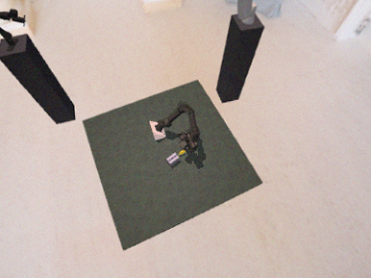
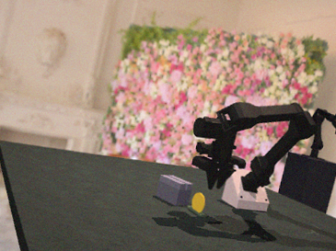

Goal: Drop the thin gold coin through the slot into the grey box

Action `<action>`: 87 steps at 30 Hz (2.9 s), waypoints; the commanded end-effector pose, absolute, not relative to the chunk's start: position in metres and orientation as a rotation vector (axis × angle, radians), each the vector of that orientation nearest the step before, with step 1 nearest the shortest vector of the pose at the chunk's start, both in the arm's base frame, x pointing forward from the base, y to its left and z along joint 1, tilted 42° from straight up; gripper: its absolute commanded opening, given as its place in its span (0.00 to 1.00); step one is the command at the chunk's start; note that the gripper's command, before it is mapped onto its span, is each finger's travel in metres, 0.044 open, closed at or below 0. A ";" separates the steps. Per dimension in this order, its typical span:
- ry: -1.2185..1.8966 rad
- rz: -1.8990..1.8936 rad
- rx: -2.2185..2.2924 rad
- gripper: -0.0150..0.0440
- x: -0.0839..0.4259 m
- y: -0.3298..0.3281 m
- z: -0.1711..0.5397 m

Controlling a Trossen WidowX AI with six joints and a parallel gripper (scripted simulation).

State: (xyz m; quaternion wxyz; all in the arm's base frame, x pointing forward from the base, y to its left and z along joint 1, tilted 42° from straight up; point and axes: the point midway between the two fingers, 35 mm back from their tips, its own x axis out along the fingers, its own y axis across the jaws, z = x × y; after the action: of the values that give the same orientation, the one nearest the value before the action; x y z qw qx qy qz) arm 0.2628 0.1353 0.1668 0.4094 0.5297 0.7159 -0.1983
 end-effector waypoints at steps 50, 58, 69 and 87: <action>1.785 -0.588 1.557 0.53 0.278 0.138 0.087; 1.786 -0.587 1.558 0.53 0.276 0.146 0.077; 1.788 -0.585 1.560 0.44 0.274 0.155 0.069; 1.786 -0.587 1.558 0.25 0.276 0.149 0.075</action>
State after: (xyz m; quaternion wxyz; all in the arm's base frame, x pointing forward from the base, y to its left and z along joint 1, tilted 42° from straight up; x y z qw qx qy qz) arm 0.2736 0.1526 0.0699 0.3407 0.5988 0.6879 -0.2284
